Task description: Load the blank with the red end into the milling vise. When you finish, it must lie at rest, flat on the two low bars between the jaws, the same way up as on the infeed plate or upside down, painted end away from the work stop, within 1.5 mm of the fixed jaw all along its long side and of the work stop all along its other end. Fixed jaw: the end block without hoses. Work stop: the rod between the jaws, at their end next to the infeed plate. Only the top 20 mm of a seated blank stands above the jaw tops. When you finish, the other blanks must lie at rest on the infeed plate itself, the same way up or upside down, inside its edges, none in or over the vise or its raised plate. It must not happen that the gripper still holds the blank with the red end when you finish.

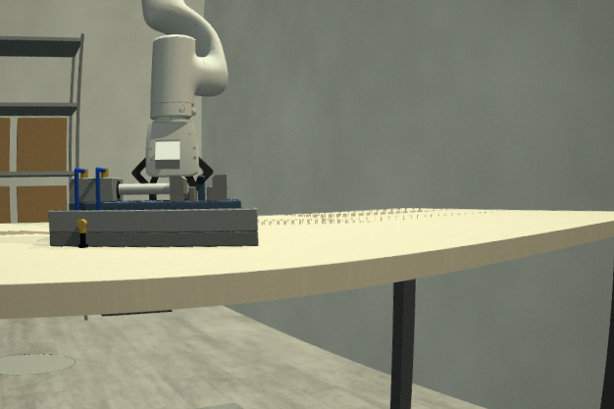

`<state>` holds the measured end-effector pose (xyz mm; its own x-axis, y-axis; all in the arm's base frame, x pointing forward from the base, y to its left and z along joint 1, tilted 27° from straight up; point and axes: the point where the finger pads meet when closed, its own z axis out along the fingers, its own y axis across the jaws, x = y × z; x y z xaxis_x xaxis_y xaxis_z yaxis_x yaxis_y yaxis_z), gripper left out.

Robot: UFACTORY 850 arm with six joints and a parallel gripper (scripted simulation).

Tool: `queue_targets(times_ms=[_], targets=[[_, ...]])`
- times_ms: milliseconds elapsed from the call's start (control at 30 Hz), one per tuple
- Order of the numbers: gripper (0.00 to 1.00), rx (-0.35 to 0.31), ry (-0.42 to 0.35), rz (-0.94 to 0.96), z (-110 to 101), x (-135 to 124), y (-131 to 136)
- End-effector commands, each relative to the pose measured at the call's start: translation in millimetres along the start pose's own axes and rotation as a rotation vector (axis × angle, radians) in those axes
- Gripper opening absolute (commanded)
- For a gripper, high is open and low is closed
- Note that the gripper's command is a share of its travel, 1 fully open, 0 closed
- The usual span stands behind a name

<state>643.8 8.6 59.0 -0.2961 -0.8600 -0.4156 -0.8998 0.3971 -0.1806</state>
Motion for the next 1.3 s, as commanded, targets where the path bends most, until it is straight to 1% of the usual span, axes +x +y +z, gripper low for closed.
queue_targets(times_ms=[0,167,200,1267], targets=[[0.7,0.002,0.0,0.0,-0.7,-0.3,-0.9],[0.7,0.002,0.0,0.0,-0.7,-0.3,-0.9],[0.0,0.002,0.0,0.0,-0.7,-0.3,-0.9],[0.0,0.002,0.0,0.0,-0.8,-0.3,-0.9]])
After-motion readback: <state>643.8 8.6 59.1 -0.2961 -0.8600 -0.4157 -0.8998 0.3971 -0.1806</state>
